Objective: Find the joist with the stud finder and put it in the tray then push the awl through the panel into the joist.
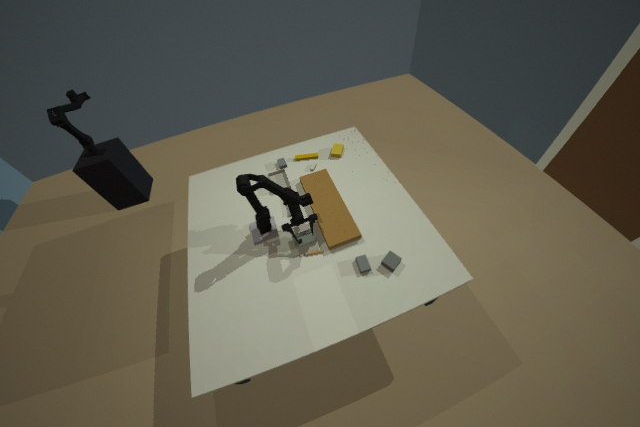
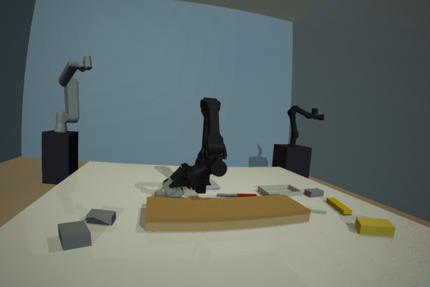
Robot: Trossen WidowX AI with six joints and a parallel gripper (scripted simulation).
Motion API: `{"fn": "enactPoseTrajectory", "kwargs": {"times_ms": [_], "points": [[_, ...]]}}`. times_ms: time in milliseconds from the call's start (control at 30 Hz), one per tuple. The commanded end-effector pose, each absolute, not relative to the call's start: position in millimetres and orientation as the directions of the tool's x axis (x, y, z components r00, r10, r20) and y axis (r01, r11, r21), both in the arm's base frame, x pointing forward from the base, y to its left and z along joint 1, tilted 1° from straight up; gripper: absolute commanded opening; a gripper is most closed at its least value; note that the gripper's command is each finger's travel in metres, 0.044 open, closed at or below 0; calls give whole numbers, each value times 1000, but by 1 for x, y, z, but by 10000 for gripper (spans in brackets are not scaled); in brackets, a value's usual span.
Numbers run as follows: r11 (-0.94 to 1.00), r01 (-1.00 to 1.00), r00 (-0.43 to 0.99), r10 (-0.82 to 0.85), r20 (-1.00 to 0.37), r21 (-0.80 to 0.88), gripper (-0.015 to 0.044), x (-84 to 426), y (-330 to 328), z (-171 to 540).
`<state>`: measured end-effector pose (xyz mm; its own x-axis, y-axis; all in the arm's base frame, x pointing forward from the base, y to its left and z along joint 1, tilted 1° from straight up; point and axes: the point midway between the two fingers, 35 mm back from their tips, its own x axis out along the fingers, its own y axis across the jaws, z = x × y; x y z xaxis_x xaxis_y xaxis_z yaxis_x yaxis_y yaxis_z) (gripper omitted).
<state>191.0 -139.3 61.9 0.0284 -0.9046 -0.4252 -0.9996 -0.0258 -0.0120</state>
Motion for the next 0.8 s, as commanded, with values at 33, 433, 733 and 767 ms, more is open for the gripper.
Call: {"fn": "enactPoseTrajectory", "kwargs": {"times_ms": [33, 433, 733, 767], "points": [[-28, -1000, 30, -895, -444, -12, 378, 191, -138, 59], [-28, -1000, 30, -895, -445, -12, 378, 191, -136, 59], [-28, -1000, 30, -895, -445, -12, 378, 191, -135, 58], [-28, -1000, 30, -895, -445, -12, 378, 191, -135, 58]]}}
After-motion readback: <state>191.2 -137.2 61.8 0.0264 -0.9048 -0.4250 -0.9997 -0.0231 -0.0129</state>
